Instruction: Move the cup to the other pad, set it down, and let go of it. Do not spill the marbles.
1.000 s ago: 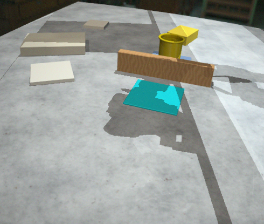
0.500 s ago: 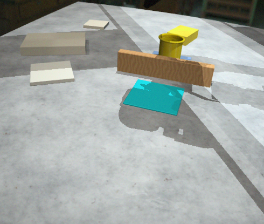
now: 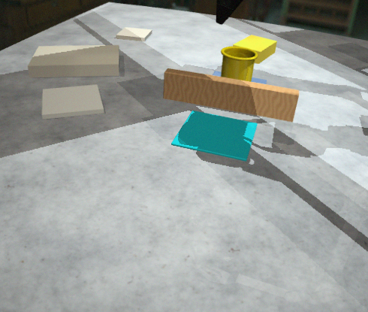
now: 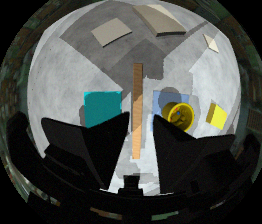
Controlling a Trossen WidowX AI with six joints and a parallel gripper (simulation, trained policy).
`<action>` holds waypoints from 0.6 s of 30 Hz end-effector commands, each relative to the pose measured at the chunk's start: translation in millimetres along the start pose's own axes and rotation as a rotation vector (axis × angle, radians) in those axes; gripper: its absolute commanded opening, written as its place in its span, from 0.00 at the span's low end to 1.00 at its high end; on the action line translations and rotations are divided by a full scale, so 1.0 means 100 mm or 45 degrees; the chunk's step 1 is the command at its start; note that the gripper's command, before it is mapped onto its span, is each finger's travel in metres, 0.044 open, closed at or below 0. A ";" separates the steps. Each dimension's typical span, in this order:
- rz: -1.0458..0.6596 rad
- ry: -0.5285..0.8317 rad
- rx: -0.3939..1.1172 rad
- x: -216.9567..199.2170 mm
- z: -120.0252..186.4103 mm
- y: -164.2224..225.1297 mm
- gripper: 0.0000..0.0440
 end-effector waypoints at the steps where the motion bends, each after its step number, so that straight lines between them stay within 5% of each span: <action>1: 0.016 0.004 0.047 -0.05 -0.03 0.01 0.28; 18: 0.096 -0.011 0.277 -0.32 -0.39 0.13 0.30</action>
Point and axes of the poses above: the point midway between the two fingers, 35 mm back from their tips, its own z axis back along the fingers, its own x axis across the jaws, y = z × x, the point moved 7 cm from there along z, back along the fingers, and after that the axes turned 13 degrees about z, right-handed, at the moved point
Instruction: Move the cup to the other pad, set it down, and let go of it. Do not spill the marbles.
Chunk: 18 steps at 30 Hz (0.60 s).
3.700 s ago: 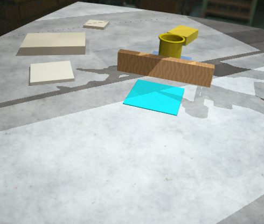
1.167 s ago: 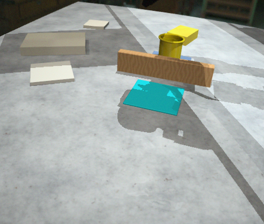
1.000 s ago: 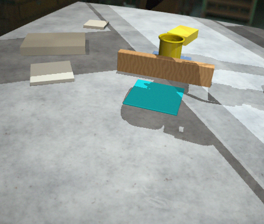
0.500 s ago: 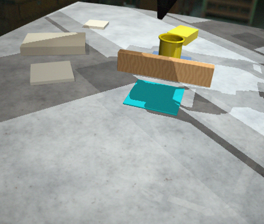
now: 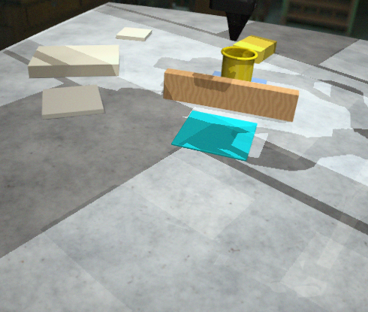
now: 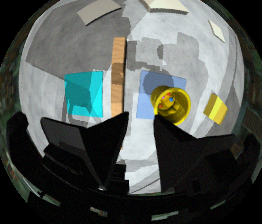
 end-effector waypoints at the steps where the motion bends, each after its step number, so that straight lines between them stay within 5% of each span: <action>1: 0.012 0.001 0.027 -0.05 -0.09 0.02 0.31; 18: 0.113 -0.032 0.126 -0.25 -0.67 0.09 0.37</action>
Point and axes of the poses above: the point midway between the two fingers, 35 mm back from their tips, its own z axis back along the fingers, its own x axis across the jaws, y = z × x, the point moved 7 cm from there along z, back along the fingers, and after that the axes turned 13 degrees about z, right-handed, at the moved point
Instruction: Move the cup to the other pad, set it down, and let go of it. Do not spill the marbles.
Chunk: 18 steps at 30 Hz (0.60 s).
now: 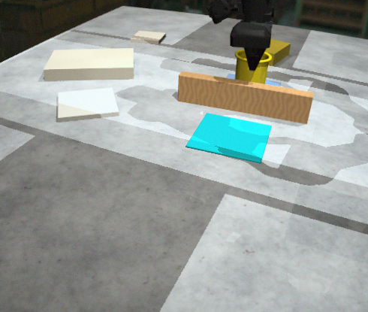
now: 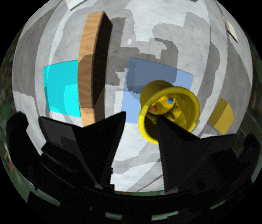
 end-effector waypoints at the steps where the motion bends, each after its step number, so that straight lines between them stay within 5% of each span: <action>1: 0.025 -0.007 0.017 -0.02 -0.12 0.01 0.37; 7: 0.102 -0.034 0.028 -0.03 -0.33 0.02 0.38; 14: 0.219 -0.043 0.042 -0.05 -0.44 0.04 0.03; 18: 0.266 -0.045 0.029 -0.06 -0.38 0.04 0.01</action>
Point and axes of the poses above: the point midway between the two fingers, 35 mm back from their tips, its own z axis back along the fingers, its own x axis across the jaws, y = z × x, the point moved 7 cm from there along z, back along the fingers, and after that the axes turned 13 degrees about z, right-handed, at the moved point
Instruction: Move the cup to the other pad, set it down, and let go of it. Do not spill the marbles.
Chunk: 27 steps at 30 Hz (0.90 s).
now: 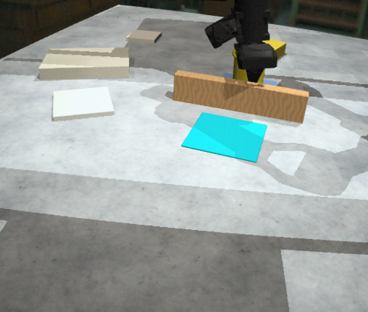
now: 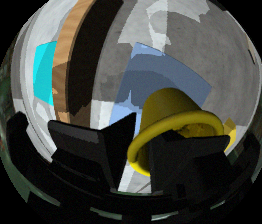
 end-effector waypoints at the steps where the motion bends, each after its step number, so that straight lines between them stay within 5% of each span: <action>1: 0.032 0.000 -0.013 -0.01 0.06 0.00 0.02; 27: 0.169 0.053 -0.134 0.21 0.68 -0.27 0.01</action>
Point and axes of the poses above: the point midway between the two fingers, 35 mm back from their tips, its own z axis back along the fingers, its own x axis across the jaws, y = z × x, the point moved 7 cm from there along z, back along the fingers, and after that the axes turned 13 degrees about z, right-handed, at the moved point
